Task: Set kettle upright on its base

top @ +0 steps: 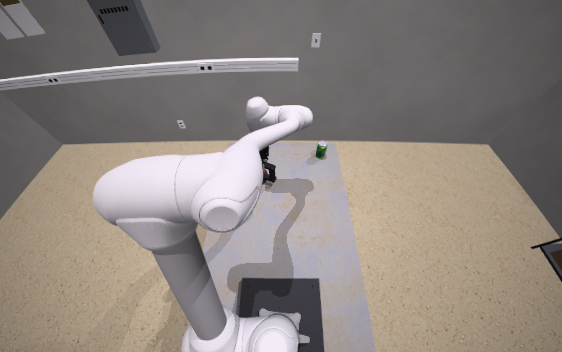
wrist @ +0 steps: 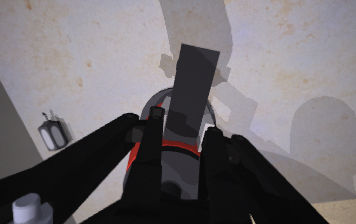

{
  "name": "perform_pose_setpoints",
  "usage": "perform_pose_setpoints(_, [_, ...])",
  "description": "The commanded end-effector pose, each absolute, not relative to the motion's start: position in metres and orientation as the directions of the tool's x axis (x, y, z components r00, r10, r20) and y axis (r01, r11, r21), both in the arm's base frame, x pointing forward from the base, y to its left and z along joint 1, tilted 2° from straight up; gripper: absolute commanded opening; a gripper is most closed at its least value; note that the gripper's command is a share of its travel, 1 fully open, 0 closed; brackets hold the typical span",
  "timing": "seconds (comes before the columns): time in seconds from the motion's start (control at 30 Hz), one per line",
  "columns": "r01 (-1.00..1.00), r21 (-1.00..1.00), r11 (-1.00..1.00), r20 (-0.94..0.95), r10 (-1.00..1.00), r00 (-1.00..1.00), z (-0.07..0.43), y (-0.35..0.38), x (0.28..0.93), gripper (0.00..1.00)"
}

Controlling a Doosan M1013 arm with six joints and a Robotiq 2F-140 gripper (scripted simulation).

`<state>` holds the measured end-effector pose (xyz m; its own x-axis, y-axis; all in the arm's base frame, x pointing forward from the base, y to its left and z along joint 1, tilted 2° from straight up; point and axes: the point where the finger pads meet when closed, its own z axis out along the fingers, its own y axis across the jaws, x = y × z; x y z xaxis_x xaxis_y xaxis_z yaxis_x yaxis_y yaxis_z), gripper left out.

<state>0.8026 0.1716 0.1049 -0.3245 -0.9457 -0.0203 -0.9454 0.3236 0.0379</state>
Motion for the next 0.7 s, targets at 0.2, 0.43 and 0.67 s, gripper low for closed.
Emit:
perform_pose_setpoints(0.2, [-0.946, 0.036, 0.324, -0.021, -0.946, -0.324, 0.1061, 0.1716, 0.8031, 0.1])
perform_pose_setpoints(0.43, [-0.946, 0.036, 0.324, -0.021, -0.946, -0.324, 0.1061, 0.1716, 0.8031, 0.1])
perform_pose_setpoints(0.67, [-0.946, 0.036, 0.324, -0.021, -0.946, -0.324, 0.1038, 0.1716, 0.803, 0.1])
